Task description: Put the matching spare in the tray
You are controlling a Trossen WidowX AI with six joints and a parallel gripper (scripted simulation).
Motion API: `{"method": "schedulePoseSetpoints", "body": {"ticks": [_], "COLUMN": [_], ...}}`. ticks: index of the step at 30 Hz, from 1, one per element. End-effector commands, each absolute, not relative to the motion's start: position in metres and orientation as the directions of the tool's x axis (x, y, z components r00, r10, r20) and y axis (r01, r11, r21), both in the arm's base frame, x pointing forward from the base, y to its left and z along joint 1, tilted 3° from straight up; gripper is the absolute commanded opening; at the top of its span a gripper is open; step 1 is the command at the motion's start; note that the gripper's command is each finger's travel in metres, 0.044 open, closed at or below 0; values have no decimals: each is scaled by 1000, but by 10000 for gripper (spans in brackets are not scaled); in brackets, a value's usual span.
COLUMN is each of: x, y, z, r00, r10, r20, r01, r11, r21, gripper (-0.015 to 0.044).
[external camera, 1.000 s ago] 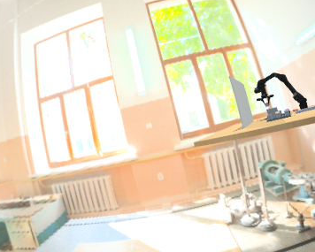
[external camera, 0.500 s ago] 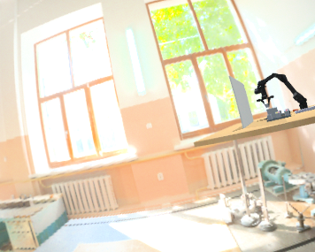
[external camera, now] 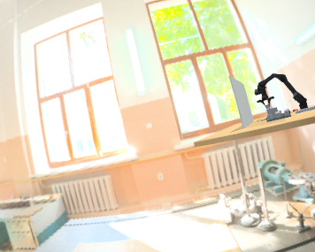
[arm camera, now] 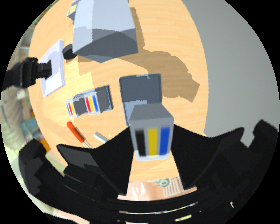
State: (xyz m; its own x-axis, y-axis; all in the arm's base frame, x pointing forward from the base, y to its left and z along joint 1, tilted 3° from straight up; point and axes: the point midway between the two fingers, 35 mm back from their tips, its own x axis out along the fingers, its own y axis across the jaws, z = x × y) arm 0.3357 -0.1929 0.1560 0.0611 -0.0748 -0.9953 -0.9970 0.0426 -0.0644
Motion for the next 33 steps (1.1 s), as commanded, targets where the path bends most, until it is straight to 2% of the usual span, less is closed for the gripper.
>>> {"method": "schedulePoseSetpoints", "body": {"ticks": [1, 33], "x": [336, 337], "y": [-192, -194], "z": [150, 128], "r00": [56, 56], "r10": [-65, -65], "r20": [-996, -996], "r01": [-998, -998], "r11": [38, 38], "r21": [-58, -58], "gripper": [0, 0]}}
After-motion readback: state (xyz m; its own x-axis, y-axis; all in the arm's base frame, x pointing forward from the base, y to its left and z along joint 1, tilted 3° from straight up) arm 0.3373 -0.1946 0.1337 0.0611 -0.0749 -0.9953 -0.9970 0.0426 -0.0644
